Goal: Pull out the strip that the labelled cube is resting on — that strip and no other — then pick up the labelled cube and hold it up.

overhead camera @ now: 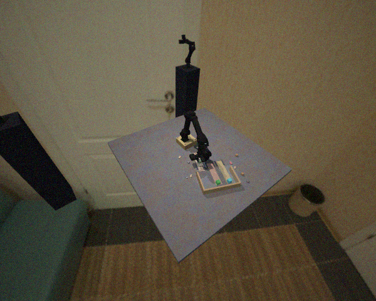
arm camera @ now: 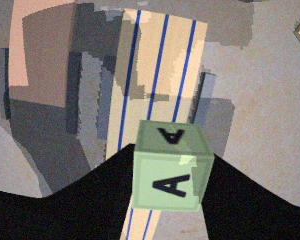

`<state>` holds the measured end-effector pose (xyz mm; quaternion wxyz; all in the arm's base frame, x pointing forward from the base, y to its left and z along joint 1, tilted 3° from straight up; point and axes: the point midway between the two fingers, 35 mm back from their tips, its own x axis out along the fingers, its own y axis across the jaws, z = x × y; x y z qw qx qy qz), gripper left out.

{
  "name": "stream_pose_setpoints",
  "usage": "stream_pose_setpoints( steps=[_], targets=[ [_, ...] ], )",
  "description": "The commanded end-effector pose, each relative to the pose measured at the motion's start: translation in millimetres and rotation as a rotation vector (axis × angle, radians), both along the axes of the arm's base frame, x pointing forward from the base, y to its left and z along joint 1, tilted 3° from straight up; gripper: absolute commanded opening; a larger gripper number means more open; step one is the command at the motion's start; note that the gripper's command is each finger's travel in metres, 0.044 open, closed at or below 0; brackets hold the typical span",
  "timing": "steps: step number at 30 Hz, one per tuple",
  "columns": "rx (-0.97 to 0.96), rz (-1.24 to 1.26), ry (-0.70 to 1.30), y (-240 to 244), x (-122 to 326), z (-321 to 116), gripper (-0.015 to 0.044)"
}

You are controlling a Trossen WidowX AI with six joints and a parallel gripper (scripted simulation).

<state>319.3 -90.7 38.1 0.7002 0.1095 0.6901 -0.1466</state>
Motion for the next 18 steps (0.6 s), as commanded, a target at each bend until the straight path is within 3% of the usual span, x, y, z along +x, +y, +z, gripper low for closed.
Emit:
stream_pose_setpoints(
  steps=[1, 8, 18],
  targets=[
    [0.002, -0.005, 0.008, 3, -11, 0, 0.0000],
    [0.003, -0.005, 0.009, 8, -26, 0, 0.0000],
    [0.003, -0.005, 0.009, 10, -26, 35, 0.0000]
  ],
)
